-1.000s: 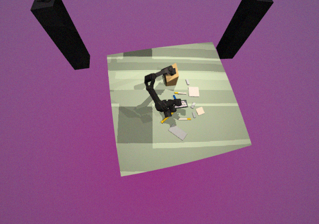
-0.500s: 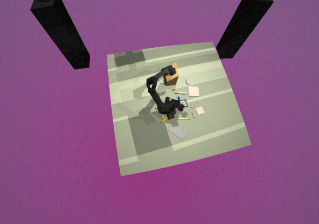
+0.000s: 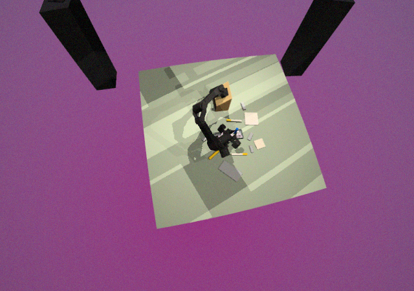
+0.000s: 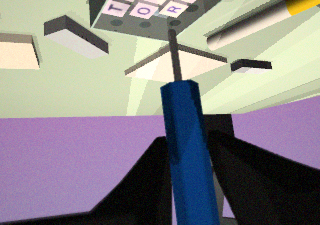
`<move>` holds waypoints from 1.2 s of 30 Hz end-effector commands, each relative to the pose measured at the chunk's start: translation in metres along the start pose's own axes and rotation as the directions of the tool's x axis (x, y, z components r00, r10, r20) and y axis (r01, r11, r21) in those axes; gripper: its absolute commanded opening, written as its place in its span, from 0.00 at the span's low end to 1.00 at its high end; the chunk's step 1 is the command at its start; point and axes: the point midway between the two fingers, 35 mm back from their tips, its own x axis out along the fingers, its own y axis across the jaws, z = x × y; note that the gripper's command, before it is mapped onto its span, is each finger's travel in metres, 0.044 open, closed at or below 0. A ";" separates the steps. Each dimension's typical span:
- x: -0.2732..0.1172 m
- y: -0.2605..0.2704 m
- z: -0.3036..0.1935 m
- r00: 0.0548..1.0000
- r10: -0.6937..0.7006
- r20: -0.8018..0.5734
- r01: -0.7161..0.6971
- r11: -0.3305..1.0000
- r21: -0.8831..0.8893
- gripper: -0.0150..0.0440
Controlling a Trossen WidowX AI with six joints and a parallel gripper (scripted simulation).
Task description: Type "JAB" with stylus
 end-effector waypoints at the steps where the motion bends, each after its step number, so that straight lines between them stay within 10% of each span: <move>1: -0.001 0.003 -0.002 1.000 0.003 -0.007 -0.003 1.000 0.028 0.25; 36: 0.016 0.003 0.030 1.000 0.002 -0.006 -0.002 1.000 0.029 0.39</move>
